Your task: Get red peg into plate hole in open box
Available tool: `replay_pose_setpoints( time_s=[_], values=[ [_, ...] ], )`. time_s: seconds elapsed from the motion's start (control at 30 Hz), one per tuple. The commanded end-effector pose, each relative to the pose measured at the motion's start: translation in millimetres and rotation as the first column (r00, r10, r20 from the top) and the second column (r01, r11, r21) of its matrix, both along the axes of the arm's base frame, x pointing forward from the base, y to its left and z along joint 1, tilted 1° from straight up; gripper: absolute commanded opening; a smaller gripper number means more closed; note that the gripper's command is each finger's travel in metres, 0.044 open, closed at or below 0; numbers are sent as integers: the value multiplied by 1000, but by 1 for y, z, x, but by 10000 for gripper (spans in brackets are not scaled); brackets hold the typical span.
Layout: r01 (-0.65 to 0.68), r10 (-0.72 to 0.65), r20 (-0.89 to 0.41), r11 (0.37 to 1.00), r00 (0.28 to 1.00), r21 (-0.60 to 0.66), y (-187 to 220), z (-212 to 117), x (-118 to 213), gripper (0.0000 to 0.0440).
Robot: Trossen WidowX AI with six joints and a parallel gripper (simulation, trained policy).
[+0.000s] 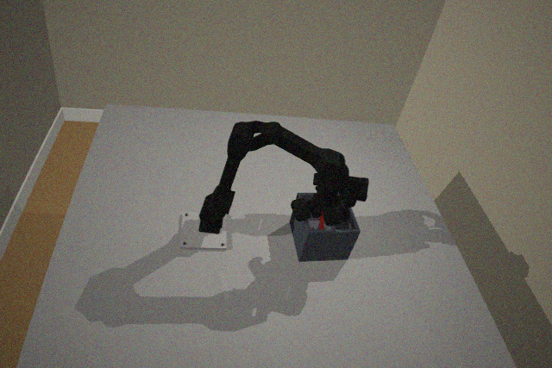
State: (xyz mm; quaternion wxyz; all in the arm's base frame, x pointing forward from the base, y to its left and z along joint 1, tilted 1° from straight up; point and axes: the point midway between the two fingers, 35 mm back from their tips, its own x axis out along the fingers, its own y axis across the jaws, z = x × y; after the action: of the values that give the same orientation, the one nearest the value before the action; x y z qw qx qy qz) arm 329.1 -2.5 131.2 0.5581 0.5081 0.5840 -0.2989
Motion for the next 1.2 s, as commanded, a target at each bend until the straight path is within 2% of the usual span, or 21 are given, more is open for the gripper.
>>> replay_pose_setpoints(
  time_s=[0.0,0.13,0.37,0.73,1.17],
  values=[
    [-27,27,-9,1000,1000,6,2,-12,2,0],
    [-50,50,-12,999,999,1,3,-22,5,0],
    [-78,78,-32,997,996,-9,4,-34,4,152],
    [-76,77,-21,996,997,41,-5,-18,17,141],
    [-107,97,83,986,992,125,-7,13,40,135]
  ],
)
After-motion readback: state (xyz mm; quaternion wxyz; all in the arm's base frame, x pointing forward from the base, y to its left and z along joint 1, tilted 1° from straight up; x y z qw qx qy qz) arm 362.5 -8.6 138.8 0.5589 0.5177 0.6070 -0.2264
